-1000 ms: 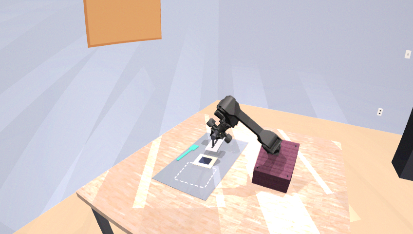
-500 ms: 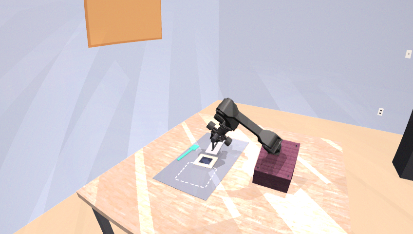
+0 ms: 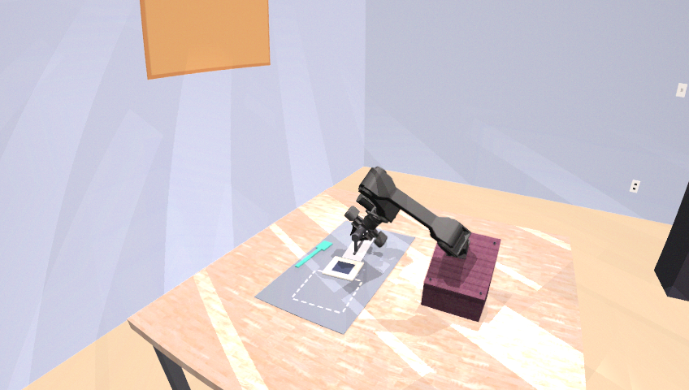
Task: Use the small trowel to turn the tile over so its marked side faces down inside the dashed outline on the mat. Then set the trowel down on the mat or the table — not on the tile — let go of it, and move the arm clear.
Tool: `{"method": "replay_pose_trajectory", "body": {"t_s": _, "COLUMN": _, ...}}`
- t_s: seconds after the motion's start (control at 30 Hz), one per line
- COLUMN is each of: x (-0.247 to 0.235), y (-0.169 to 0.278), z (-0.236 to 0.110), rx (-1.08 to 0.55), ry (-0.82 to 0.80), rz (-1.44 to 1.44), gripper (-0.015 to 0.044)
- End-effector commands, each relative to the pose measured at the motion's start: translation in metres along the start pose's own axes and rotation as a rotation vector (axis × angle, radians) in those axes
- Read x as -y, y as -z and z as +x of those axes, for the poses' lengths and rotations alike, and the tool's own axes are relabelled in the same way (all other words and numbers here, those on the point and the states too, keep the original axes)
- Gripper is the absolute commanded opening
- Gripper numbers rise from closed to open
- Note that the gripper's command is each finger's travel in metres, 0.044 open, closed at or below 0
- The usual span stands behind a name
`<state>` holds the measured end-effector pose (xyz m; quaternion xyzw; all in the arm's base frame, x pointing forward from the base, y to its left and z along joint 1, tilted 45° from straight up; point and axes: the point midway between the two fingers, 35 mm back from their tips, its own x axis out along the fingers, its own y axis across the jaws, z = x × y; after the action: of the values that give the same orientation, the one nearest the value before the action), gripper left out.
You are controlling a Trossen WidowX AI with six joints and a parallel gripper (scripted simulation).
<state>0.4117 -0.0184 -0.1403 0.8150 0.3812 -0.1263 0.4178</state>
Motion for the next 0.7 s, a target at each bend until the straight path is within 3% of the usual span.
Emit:
{"method": "replay_pose_trajectory", "body": {"t_s": 0.0, "x": -0.002, "y": 0.007, "z": 0.001, "rx": 0.004, "ry": -0.006, "rz": -0.004, "gripper": 0.0}}
{"method": "replay_pose_trajectory", "body": {"t_s": 0.67, "x": -0.004, "y": 0.04, "z": -0.001, "rx": 0.003, "ry": -0.005, "rz": -0.002, "gripper": 0.0}}
